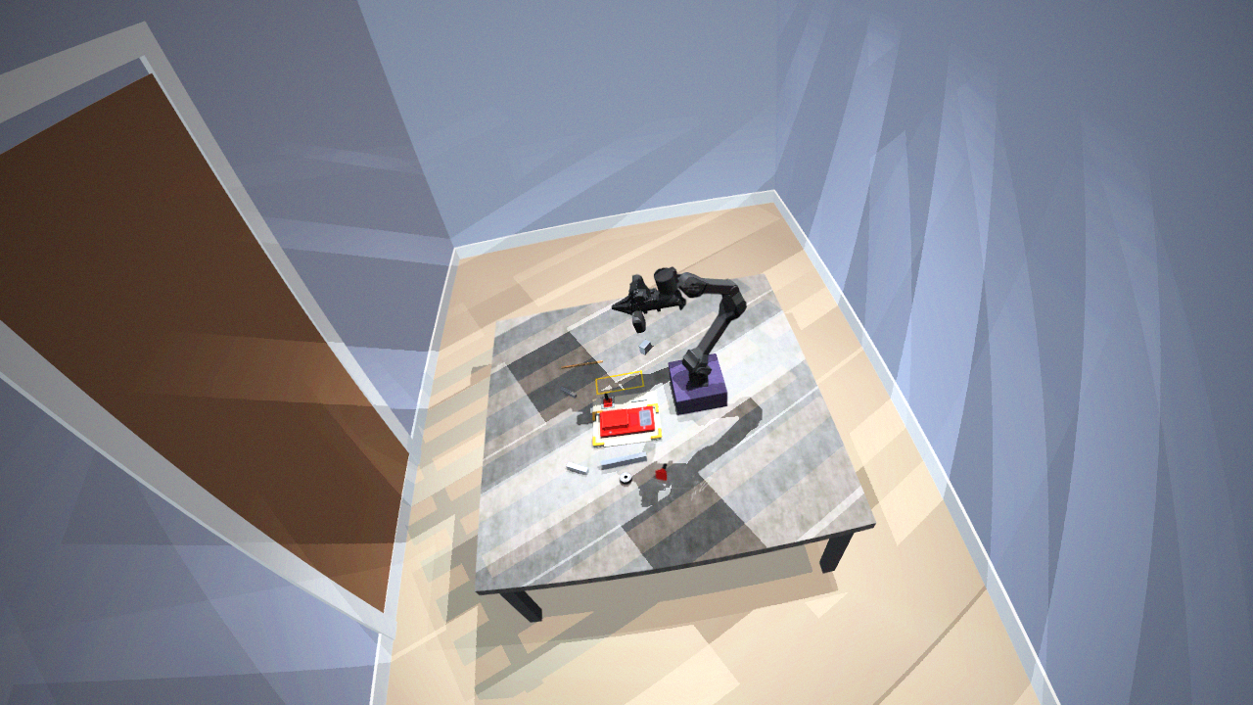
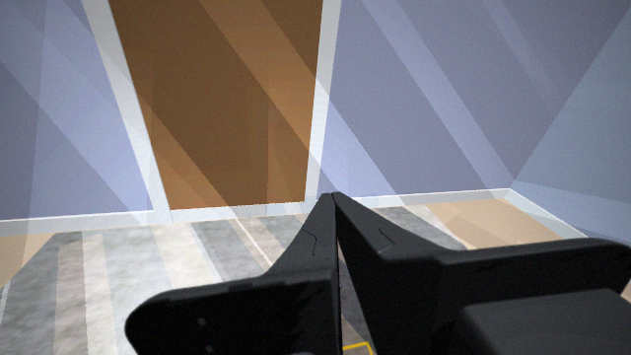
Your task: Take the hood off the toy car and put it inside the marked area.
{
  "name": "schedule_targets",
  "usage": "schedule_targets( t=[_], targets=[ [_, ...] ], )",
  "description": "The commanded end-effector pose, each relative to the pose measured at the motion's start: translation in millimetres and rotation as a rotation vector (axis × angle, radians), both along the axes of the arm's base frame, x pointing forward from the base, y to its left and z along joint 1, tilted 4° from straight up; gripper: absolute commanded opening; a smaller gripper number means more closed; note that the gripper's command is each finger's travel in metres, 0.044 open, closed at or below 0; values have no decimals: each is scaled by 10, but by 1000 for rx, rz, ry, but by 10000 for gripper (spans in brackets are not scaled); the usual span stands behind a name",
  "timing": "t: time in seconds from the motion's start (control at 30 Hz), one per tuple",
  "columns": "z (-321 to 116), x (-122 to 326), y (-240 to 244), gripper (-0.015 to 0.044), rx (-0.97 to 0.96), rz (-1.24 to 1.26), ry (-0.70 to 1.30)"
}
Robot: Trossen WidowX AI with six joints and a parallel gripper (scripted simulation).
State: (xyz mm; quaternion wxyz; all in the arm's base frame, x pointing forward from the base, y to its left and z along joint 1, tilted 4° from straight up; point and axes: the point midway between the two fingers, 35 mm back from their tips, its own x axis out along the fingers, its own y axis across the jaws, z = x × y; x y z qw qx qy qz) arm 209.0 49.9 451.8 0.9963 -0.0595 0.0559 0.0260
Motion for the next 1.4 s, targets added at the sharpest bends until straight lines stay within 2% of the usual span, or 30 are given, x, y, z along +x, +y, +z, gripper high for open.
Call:
schedule_targets(
  t=[0.0, 0.23, 0.53, 0.83, 1.17, 1.37],
  targets=[
    [-12, 13, 12, 26, -2, 2, 5],
    [-532, 477, 405, 210, -59, 59, 214],
    [-1476, 966, 791, 440, -99, 111, 552],
    [-2527, 1179, 972, 440, -85, 118, 922],
    [-3654, 1073, 982, 440, -12, 61, 1355],
    [-3798, 1026, 931, 440, 2, 48, 1414]
  ],
)
